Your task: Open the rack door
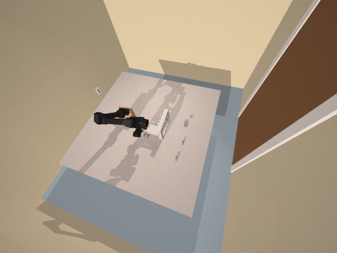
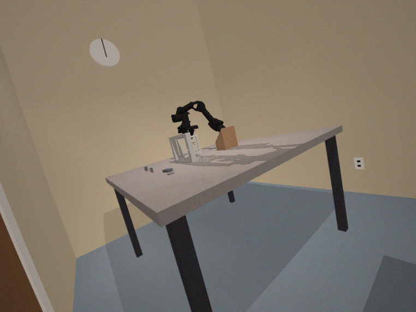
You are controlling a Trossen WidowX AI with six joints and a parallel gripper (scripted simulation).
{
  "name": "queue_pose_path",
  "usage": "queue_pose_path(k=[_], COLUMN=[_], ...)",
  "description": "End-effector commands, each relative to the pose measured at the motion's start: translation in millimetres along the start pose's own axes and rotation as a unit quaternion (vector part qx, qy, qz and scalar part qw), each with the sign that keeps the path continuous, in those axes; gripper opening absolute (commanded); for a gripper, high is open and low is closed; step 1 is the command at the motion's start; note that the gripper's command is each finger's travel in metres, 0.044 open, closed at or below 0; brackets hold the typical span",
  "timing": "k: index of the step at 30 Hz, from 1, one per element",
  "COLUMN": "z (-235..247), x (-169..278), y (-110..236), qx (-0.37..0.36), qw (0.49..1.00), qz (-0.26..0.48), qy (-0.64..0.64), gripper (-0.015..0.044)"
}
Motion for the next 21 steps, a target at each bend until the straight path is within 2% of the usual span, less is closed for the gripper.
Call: queue_pose_path(k=[1, 6, 16, 21], z=[-1.3, -1.3, -1.3, -1.1], x=[-0.3, -0.3, -0.3, -0.8], y=[0.1, 0.1, 0.1, 3.5], qx=[0.002, 0.002, 0.002, 0.001], qw=[1.0, 1.0, 1.0, 1.0], qz=[-0.001, -0.001, -0.001, -0.001], qy=[0.006, 0.006, 0.006, 0.006], gripper=[0.001, 0.001, 0.0272, 0.0282])
Point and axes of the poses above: the point midway between the two fingers, 35 mm back from their tips, its own y axis back along the fingers, its own z axis across the jaws, x = y × z, the point moved 7 cm from there along y, back along the fingers, and after that the axes turned 9 degrees about -y, right-handed, at the moved point
